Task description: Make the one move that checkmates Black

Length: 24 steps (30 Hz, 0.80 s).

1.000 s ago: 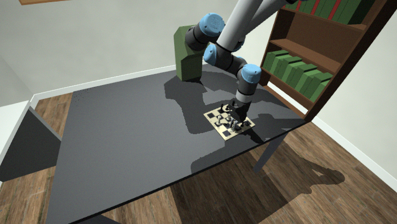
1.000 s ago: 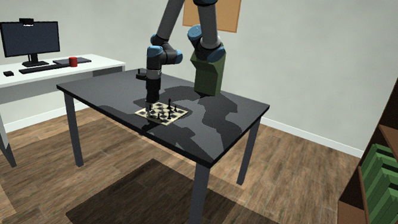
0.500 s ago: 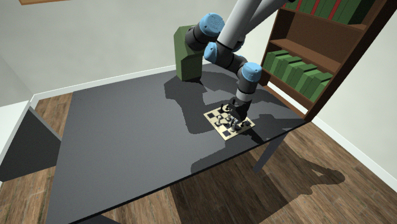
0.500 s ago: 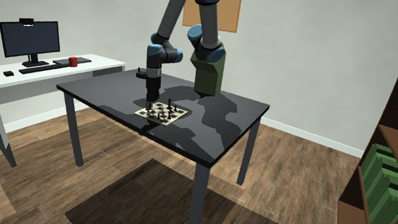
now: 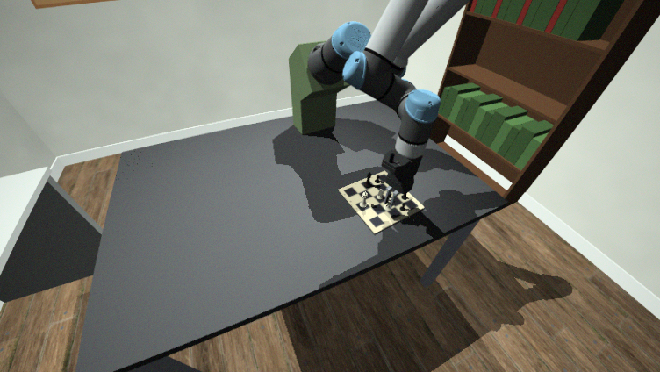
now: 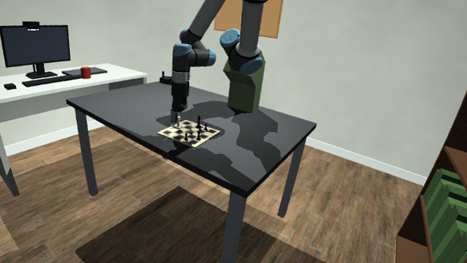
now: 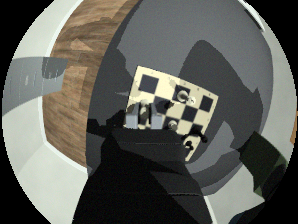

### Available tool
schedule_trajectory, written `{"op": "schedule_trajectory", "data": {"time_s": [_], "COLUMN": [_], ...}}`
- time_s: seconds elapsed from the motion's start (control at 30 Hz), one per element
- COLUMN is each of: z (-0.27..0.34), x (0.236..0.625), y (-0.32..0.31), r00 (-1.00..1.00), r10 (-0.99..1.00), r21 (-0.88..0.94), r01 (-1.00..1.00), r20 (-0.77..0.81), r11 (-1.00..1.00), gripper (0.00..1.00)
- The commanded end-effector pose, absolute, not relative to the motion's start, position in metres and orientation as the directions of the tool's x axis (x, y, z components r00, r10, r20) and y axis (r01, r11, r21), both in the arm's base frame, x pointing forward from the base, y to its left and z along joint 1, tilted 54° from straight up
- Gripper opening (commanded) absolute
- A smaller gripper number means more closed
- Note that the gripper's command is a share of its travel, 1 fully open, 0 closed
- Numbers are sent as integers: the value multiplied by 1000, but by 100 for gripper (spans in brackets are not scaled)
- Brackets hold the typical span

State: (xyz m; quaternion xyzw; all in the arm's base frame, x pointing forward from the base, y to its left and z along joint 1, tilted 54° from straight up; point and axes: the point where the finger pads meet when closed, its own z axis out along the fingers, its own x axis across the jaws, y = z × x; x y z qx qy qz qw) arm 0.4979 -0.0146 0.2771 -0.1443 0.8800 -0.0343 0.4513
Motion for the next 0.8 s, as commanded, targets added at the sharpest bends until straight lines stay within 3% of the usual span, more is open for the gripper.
{"op": "schedule_trajectory", "data": {"time_s": [0.0,0.77], "z": [283,310], "x": [490,453], "y": [-15,-18], "r00": [-551,-551], "r10": [-285,-285], "r21": [-191,-191], "r01": [-223,-223], "r20": [-784,-784], "r11": [956,956], "gripper": [0,0]}}
